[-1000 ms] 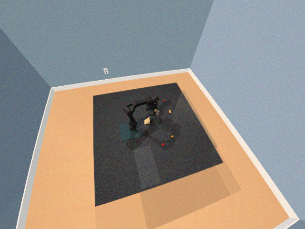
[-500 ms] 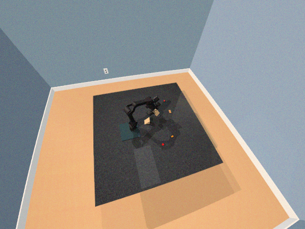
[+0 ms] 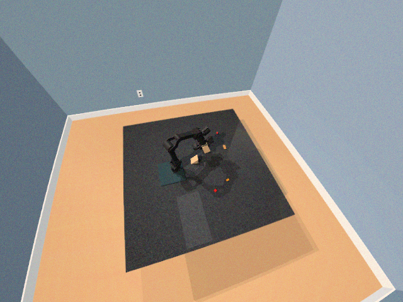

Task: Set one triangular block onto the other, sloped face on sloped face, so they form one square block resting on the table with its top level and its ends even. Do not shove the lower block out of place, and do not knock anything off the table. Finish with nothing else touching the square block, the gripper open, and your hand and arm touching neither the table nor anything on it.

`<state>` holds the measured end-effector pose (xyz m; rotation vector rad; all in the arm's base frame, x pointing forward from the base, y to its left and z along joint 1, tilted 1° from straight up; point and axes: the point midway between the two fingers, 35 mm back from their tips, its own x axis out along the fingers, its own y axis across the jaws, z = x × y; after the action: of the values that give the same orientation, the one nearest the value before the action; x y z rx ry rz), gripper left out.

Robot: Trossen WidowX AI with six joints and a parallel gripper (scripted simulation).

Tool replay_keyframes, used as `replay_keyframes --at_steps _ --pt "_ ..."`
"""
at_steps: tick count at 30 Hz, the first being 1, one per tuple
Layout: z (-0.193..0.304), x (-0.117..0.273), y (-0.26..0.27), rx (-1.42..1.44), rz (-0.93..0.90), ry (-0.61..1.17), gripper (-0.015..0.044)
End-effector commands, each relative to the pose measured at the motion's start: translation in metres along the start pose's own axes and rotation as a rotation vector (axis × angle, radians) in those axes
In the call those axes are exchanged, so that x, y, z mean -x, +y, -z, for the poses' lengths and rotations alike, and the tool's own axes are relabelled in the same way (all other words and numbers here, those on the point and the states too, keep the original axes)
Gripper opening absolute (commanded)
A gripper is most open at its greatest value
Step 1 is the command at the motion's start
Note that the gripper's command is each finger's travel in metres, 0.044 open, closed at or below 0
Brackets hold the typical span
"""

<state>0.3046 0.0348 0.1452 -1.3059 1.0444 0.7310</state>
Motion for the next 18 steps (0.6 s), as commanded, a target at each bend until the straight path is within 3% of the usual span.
replay_keyframes --at_steps 1,18 --pt "-0.0007 0.0001 0.0 -0.128 0.001 -0.006 0.0" --pt "-0.0006 0.0001 0.0006 -0.716 -0.001 -0.011 0.0"
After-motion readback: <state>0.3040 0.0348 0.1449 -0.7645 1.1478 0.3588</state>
